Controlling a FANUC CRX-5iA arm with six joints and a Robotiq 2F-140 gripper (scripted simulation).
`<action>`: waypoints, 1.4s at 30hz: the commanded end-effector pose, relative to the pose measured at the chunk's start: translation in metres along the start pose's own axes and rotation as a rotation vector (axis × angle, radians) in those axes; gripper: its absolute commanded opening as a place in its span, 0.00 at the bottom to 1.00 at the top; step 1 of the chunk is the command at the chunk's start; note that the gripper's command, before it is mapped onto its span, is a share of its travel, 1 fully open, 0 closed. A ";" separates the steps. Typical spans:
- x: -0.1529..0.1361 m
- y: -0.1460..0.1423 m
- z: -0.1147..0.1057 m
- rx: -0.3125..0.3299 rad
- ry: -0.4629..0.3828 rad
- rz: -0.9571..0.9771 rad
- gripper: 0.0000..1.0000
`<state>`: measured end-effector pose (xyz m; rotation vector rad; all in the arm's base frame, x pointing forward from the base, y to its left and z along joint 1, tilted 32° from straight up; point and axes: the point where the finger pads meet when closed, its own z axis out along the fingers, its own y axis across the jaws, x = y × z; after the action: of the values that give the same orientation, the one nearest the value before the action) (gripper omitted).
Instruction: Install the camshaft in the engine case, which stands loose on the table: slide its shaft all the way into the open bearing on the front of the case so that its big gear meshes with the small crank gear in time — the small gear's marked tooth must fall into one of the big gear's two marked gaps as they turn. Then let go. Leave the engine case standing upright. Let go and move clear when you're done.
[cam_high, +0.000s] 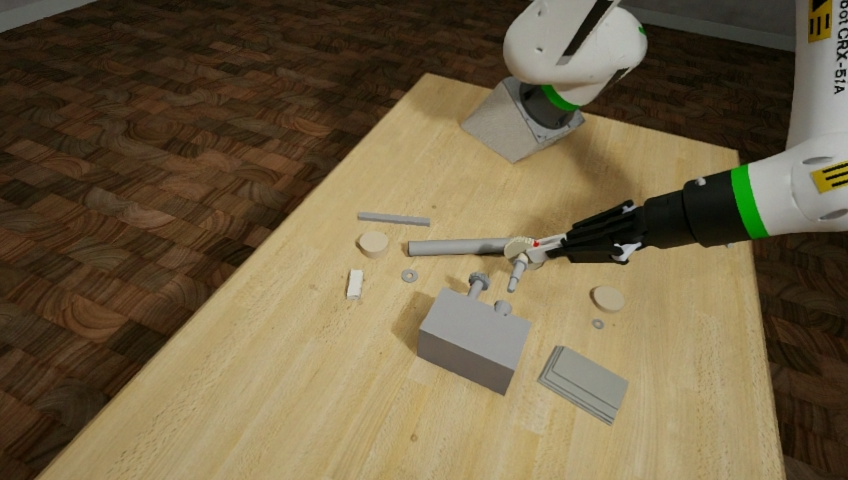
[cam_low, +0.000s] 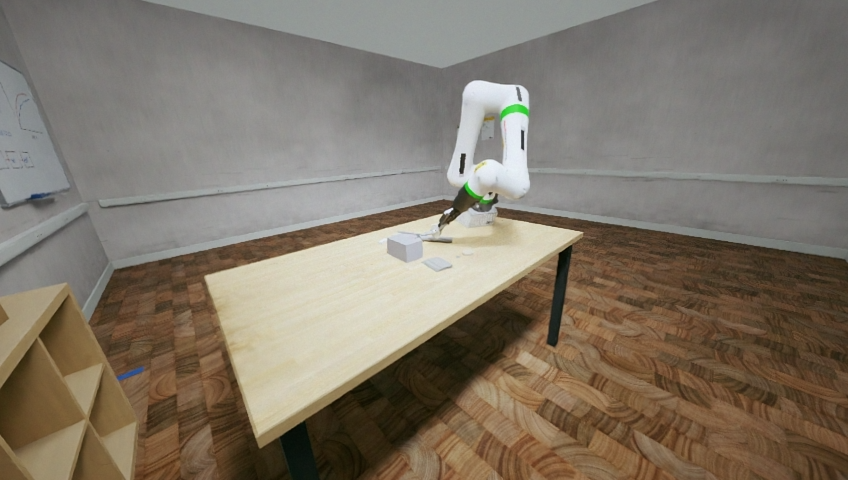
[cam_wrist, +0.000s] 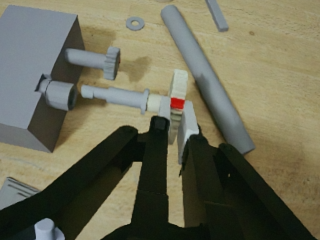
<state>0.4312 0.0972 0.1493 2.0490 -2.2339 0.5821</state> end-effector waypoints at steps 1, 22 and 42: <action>-0.007 0.000 0.007 0.001 0.000 0.001 0.14; -0.017 0.000 0.016 0.001 0.000 0.001 0.14; -0.017 0.000 0.016 0.001 0.000 0.001 0.14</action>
<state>0.4361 0.1087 0.1291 2.0487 -2.2340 0.5827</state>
